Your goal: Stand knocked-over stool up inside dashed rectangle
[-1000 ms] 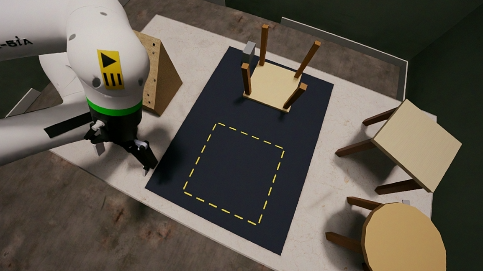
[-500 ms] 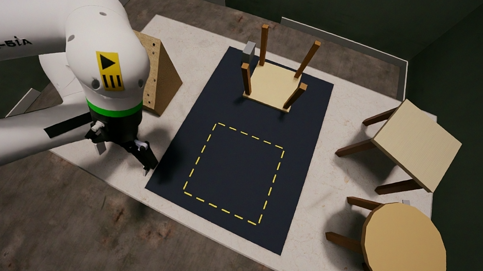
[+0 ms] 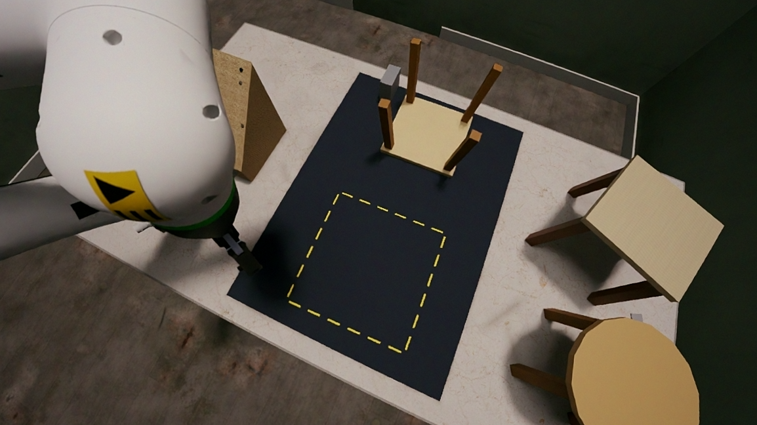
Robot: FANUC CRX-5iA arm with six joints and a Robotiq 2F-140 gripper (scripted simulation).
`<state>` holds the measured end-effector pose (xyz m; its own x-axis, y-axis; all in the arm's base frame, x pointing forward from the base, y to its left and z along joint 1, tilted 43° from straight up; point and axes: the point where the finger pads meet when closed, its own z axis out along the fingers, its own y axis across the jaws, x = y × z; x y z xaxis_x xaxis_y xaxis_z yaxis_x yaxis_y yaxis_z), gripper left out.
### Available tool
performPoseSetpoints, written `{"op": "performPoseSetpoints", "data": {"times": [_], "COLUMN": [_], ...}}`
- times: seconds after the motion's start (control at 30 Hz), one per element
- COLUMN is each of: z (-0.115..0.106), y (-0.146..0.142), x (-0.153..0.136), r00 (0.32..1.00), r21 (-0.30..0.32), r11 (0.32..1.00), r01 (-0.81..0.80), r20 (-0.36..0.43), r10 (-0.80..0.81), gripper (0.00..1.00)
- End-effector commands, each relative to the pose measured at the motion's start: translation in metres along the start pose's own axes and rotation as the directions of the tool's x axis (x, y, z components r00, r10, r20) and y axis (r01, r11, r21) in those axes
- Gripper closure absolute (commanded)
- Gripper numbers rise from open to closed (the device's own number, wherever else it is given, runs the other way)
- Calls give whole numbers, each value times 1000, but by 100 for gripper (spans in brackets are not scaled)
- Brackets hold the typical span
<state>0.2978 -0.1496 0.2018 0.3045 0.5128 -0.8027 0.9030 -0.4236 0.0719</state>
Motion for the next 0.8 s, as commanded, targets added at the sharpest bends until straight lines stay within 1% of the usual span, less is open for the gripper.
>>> {"op": "performPoseSetpoints", "data": {"times": [0.0, 0.03, 0.1, 0.13, 0.2, 0.23, 0.3, 0.37, 0.4, 0.43, 0.47, 0.53, 0.57, 0.67, 0.7, 0.77], "z": [-28, -44, -44, -64, -64, -85, -85, -85, -109, -109, -135, -135, -163, -163, -193, -193], "y": [9, 17, 17, 27, 27, 40, 40, 40, 54, 54, 71, 71, 89, 89, 110, 110], "x": [30, 42, 42, 53, 53, 64, 64, 64, 73, 73, 79, 79, 83, 83, 84, 84], "r00": [966, 954, 926, 910, 873, 852, 806, 806, 729, 704, 677, 618, 587, 492, 458, 388], "r21": [112, 133, 175, 197, 244, 268, 319, 319, 398, 423, 447, 501, 528, 606, 633, 687], "r11": [974, 965, 943, 931, 902, 886, 849, 849, 787, 766, 746, 695, 671, 589, 562, 498], "r01": [-199, -228, -283, -307, -357, -378, -420, -420, -471, -484, -494, -515, -520, -535, -533, -530], "r20": [-145, -167, -206, -225, -257, -273, -298, -298, -327, -332, -340, -345, -350, -342, -343, -326], "r10": [214, 248, 316, 348, 415, 446, 511, 511, 601, 628, 652, 707, 730, 800, 820, 862], "gripper": [0, 0, 0, 0, 0, 0, 0, 0, 0, 0, 0, 0, 0, 0, 0, 0]}}
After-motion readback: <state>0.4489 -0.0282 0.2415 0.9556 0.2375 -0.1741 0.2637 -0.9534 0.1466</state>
